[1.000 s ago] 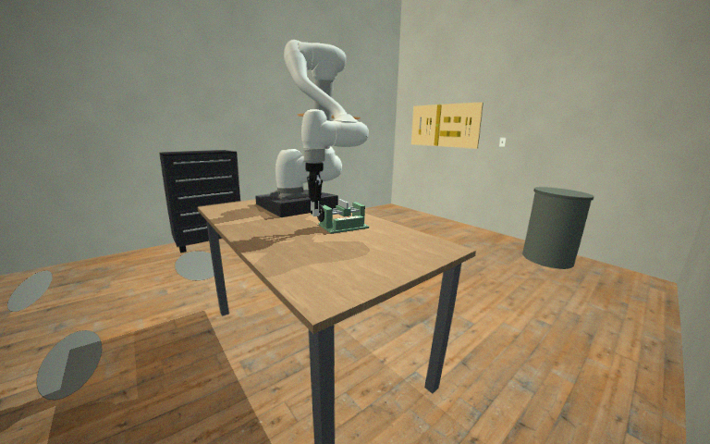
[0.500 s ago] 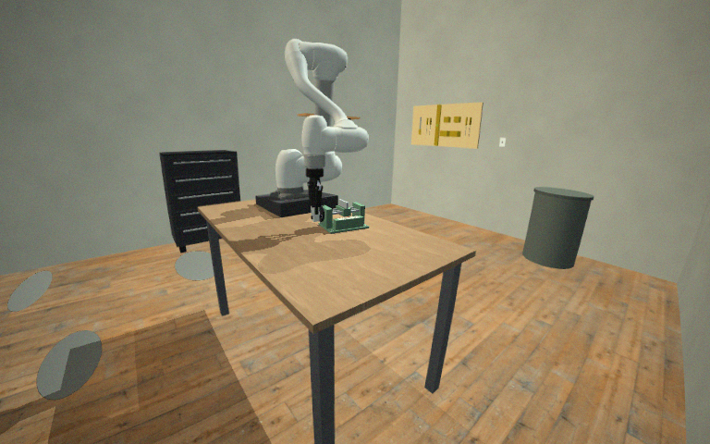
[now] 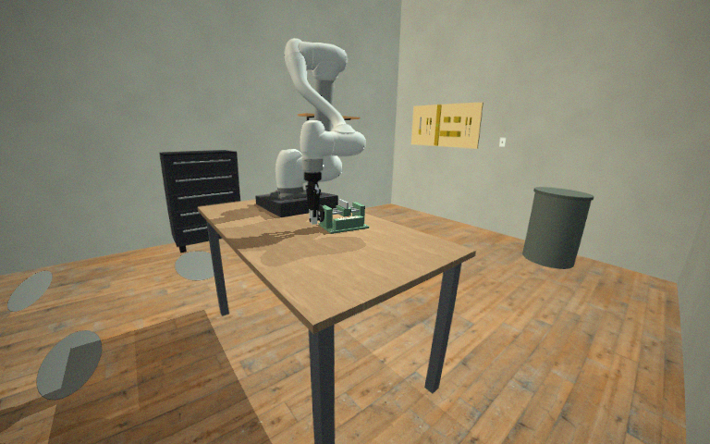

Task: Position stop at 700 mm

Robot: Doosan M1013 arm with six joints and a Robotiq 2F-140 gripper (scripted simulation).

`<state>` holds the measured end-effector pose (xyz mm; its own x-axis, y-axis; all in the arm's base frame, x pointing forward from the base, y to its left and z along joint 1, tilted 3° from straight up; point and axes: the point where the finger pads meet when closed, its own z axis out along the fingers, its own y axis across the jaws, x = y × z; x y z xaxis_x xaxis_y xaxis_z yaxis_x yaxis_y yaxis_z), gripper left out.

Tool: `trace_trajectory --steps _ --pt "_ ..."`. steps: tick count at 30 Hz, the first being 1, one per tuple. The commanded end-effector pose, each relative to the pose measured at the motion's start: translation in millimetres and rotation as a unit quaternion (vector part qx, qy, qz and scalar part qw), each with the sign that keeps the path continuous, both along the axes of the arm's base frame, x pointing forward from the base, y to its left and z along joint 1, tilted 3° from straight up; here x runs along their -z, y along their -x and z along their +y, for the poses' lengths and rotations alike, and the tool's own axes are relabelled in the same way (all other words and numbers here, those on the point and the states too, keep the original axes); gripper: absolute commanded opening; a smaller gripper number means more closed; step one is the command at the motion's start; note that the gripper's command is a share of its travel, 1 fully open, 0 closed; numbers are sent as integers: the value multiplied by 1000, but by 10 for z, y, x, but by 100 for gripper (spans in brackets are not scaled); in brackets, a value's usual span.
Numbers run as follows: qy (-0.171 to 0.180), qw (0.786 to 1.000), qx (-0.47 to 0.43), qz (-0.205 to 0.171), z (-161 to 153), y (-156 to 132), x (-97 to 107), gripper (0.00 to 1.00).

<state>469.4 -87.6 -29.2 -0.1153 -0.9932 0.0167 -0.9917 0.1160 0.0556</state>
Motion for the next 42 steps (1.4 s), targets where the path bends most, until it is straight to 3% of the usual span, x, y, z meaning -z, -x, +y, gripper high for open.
trace_trajectory --steps 1,26,42 --pt "0 1000 0 1 8 62 -6 4" --pt "0 1000 0 1 37 270 -268 4" --pt "0 1000 0 1 22 106 -521 4"
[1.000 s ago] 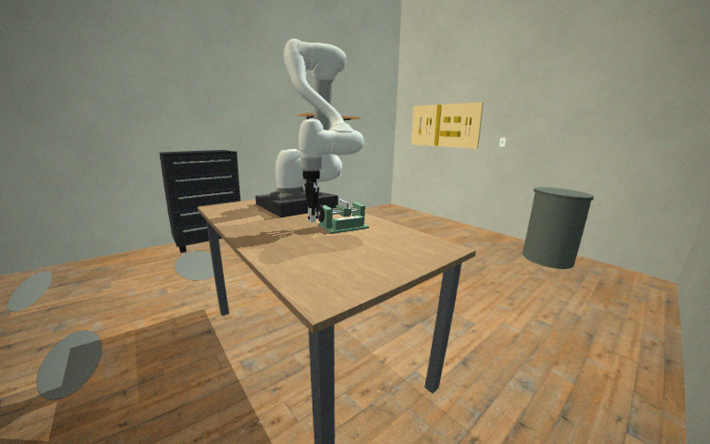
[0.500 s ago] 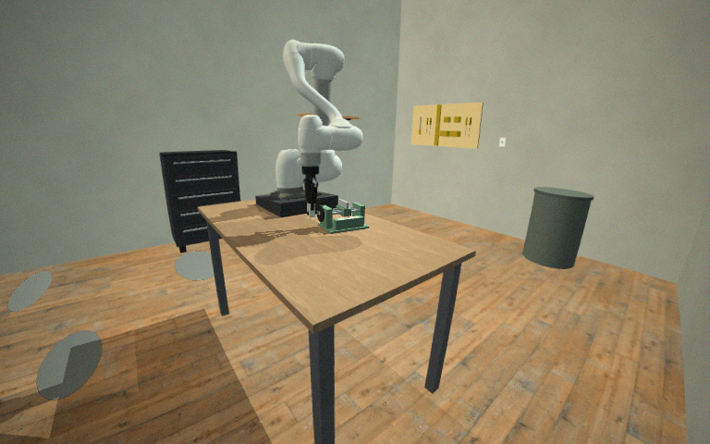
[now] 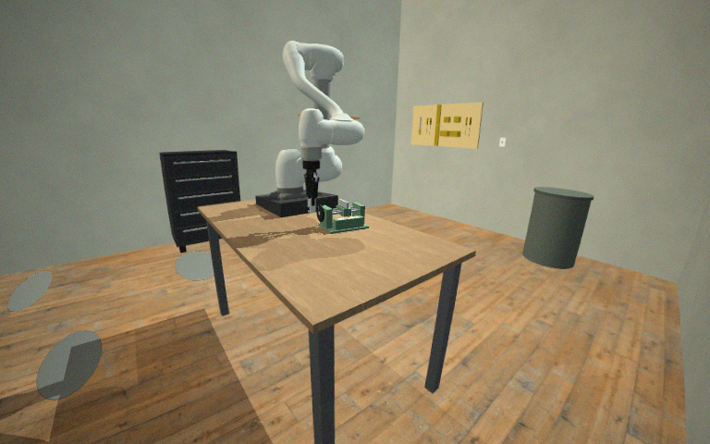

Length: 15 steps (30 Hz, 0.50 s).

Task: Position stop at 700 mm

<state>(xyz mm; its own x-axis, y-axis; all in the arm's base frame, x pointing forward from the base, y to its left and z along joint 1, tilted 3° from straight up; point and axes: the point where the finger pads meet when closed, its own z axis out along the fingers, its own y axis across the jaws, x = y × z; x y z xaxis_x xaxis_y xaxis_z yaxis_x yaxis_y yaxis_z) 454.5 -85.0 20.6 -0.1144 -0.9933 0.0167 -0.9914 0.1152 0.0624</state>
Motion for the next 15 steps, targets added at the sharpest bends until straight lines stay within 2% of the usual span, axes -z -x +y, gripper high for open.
trace_trajectory --steps 1,15 --pt "0 1000 0 -2 -6 -63 -31 4" --pt "0 1000 0 -2 -31 -270 -17 4"
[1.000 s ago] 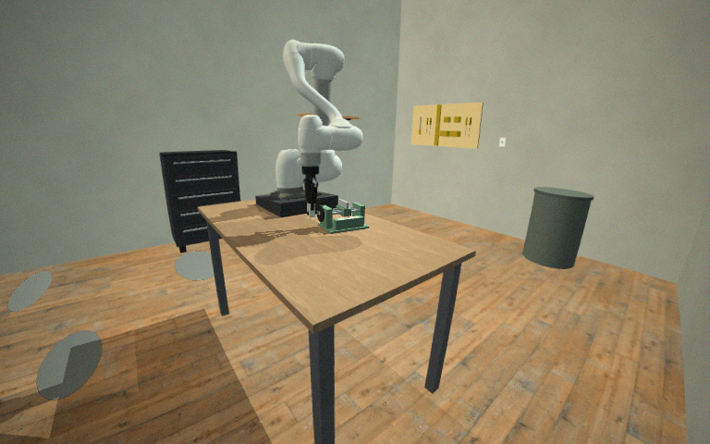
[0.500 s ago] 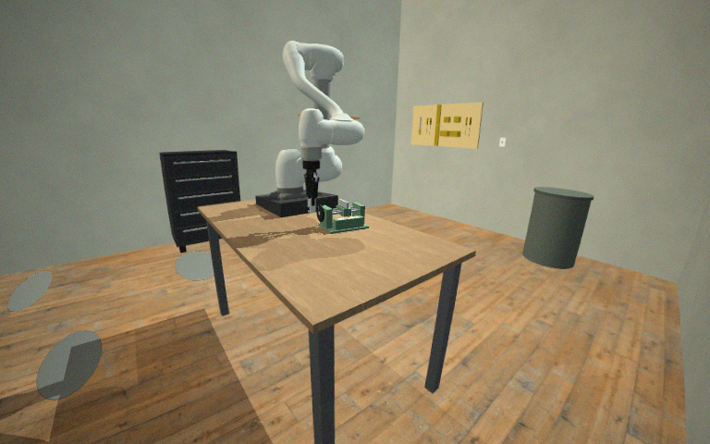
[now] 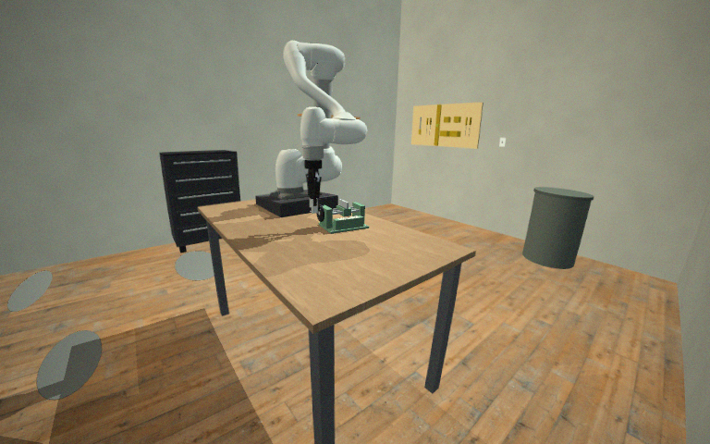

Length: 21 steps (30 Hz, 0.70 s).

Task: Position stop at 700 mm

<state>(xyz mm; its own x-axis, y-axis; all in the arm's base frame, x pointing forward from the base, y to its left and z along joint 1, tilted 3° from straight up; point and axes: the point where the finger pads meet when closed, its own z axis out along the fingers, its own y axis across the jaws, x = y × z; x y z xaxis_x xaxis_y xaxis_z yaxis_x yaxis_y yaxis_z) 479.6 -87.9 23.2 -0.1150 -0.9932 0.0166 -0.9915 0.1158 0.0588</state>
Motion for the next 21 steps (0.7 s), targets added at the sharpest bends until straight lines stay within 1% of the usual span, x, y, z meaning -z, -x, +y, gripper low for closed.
trace_trajectory --steps 1,21 --pt "0 1000 0 0 -3 -31 16 4" --pt "0 1000 0 0 -20 -156 166 4"
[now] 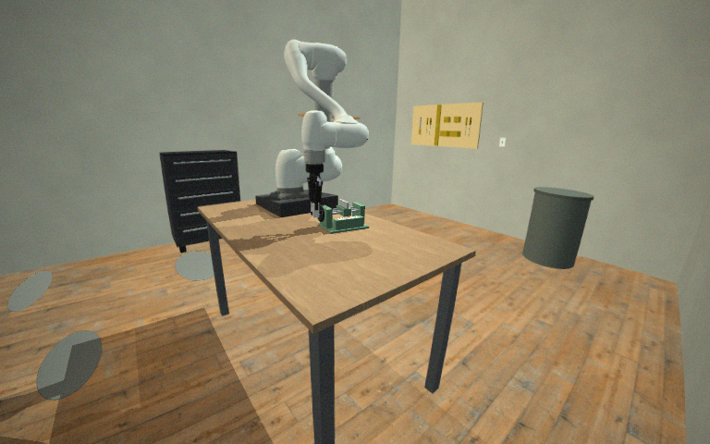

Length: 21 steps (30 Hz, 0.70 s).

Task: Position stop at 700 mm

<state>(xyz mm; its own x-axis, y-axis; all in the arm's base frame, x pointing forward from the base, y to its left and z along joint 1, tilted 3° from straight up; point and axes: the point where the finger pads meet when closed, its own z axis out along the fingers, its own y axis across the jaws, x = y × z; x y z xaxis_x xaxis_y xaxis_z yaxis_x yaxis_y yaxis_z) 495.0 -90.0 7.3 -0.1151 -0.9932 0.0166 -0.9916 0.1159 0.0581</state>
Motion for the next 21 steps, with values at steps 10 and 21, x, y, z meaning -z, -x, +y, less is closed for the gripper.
trace_trajectory --steps 10,21 --pt "0 1000 0 0 -3 -14 110 4" --pt "0 1000 0 0 -1 19 226 4"
